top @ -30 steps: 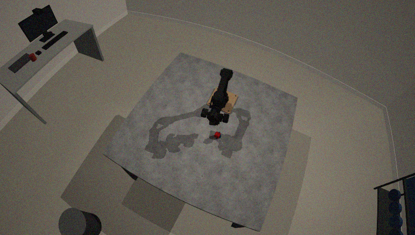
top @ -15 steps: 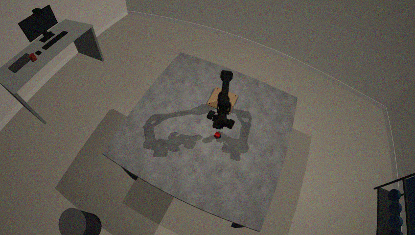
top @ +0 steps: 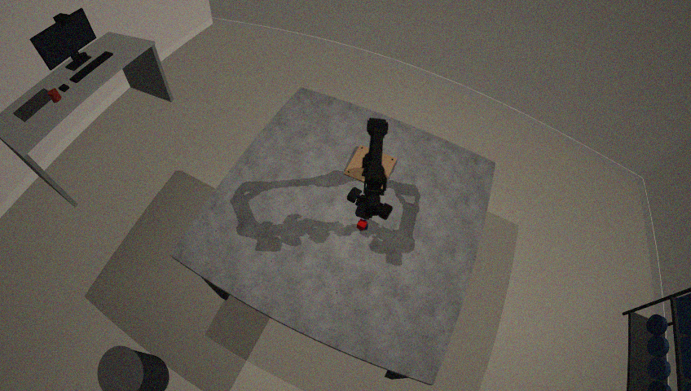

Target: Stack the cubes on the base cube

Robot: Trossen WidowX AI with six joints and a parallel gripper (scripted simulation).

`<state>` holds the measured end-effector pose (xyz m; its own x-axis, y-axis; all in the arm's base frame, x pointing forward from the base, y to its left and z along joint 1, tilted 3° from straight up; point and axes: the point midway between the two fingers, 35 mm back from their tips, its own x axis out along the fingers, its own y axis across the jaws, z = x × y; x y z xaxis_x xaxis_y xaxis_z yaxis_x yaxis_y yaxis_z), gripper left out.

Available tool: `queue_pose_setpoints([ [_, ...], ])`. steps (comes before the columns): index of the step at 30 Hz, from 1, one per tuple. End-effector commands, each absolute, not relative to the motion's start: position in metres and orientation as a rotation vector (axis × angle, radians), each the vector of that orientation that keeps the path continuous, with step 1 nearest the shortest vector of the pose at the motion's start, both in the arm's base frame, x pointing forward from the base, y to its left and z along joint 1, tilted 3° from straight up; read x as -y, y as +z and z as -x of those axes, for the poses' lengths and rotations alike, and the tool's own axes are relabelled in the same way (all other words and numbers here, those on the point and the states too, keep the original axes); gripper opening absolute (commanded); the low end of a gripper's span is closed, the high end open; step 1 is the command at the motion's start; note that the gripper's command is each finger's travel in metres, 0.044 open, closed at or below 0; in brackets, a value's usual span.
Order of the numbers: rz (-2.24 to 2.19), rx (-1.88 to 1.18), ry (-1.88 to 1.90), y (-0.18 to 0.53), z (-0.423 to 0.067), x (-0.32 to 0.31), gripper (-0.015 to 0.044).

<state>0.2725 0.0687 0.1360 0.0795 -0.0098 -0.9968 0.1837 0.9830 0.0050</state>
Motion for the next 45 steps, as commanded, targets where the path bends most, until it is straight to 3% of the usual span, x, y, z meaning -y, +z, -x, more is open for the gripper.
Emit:
queue_pose_setpoints([
  [1, -0.141, -1.488, -0.155, 0.126, -0.272, -0.068, 0.0105],
  [45, -0.144, -1.486, -0.155, 0.096, -0.276, -0.068, 0.0105],
])
